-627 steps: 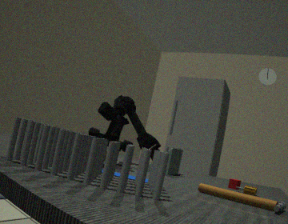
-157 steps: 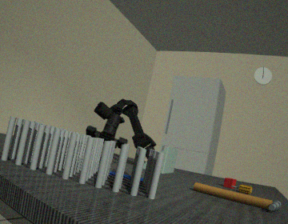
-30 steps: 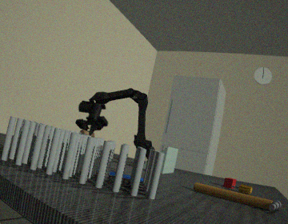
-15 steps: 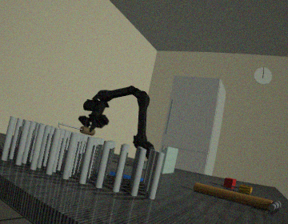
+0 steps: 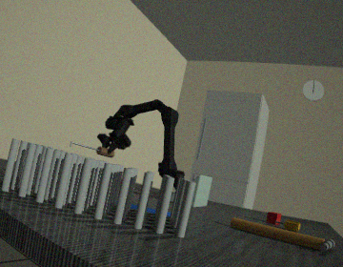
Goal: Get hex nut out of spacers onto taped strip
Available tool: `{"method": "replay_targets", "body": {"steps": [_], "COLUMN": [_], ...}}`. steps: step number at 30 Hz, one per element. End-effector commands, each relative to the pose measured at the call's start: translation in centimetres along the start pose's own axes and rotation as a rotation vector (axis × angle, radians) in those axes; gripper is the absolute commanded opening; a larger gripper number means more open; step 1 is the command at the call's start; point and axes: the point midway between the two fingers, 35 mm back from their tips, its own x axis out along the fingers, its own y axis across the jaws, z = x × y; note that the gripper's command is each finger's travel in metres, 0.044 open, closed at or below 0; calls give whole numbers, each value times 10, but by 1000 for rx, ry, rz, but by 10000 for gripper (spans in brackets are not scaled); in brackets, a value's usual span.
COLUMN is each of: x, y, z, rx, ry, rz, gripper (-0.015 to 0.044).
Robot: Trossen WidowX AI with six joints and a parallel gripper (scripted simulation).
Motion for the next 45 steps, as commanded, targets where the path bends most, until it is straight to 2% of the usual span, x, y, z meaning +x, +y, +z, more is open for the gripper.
{"method": "replay_targets", "body": {"steps": [1, 22, 45], "x": [-12, -55, -46], "y": [6, 26, 31], "z": [-1, 6, 15], "rx": [-8, 18, 17], "ry": [6, -34, -35], "rz": [47, 243, 243], "gripper": [0, 0, 0]}}
